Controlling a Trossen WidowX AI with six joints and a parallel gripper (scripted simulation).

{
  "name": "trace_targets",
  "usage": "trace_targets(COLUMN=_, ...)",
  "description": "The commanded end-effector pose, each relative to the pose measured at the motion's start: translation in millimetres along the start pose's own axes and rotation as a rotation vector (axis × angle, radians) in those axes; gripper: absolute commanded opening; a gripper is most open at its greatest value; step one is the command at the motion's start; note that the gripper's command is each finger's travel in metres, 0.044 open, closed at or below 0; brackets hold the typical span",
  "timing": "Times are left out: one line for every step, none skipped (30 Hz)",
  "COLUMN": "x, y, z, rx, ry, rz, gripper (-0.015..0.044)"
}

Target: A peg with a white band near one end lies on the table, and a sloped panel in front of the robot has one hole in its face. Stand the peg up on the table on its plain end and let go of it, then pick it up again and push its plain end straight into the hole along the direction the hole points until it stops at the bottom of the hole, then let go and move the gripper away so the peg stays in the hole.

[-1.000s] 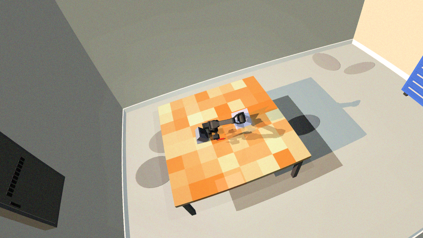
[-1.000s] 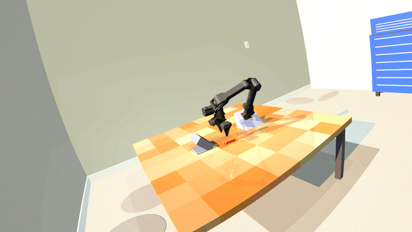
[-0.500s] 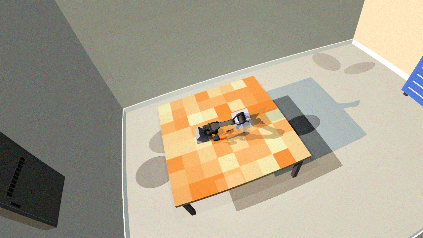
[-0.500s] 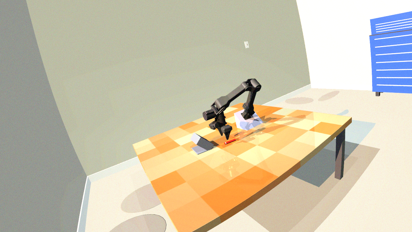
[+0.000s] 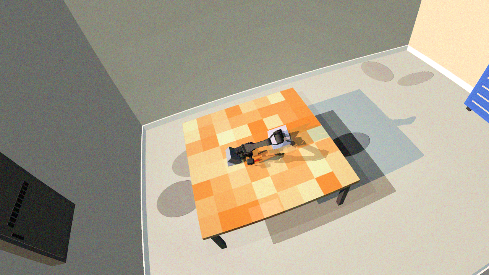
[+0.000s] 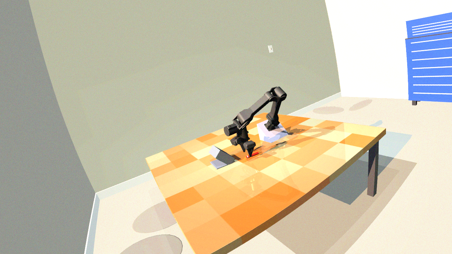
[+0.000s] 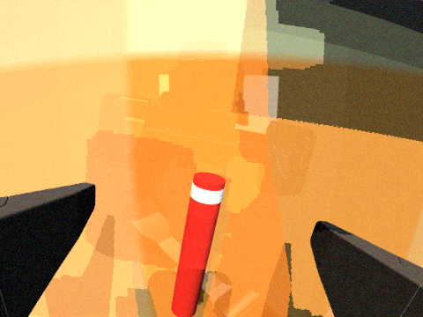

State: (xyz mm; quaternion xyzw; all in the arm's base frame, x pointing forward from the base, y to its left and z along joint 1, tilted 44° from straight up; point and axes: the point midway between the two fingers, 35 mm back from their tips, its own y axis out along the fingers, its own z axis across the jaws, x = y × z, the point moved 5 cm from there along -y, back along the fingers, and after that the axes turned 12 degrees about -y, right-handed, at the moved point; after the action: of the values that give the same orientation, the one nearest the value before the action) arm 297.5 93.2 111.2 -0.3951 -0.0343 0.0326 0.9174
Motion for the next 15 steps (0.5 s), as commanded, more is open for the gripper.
trace_targets(x=-1, y=7, z=0, rx=0.005, ry=0.004, rz=0.001, gripper=0.0440)
trace_targets(x=-1, y=8, z=0, rx=0.006, ry=0.004, rz=0.001, gripper=0.0440)
trace_targets(x=-1, y=10, z=0, rx=0.006, ry=0.004, rz=0.001, gripper=0.0440)
trace_targets(x=-1, y=11, z=0, rx=0.006, ry=0.004, rz=0.001, gripper=0.0440)
trace_targets(x=-2, y=13, z=0, rx=0.007, ry=0.004, rz=0.001, gripper=0.0440)
trace_targets(x=-2, y=15, z=1, rx=0.007, ry=0.004, rz=0.001, gripper=0.0440)
trace_targets(x=-2, y=16, z=1, rx=0.007, ry=0.004, rz=0.001, gripper=0.0440)
trace_targets(x=-2, y=17, z=1, rx=0.008, ry=0.004, rz=0.002, gripper=0.0440)
trace_targets(x=-2, y=18, z=1, rx=0.008, ry=0.004, rz=0.002, gripper=0.0440)
trace_targets(x=-2, y=18, z=1, rx=0.008, ry=0.004, rz=0.002, gripper=0.0440)
trace_targets(x=-2, y=18, z=1, rx=0.008, ry=0.004, rz=0.002, gripper=0.0414)
trace_targets(x=-2, y=18, z=1, rx=0.008, ry=0.004, rz=0.002, gripper=0.0387)
trace_targets(x=-2, y=18, z=1, rx=0.008, ry=0.004, rz=0.002, gripper=0.0361)
trace_targets(x=-2, y=18, z=1, rx=0.008, ry=0.004, rz=0.002, gripper=0.0335)
trace_targets(x=-2, y=18, z=1, rx=0.008, ry=0.004, rz=0.002, gripper=0.0309)
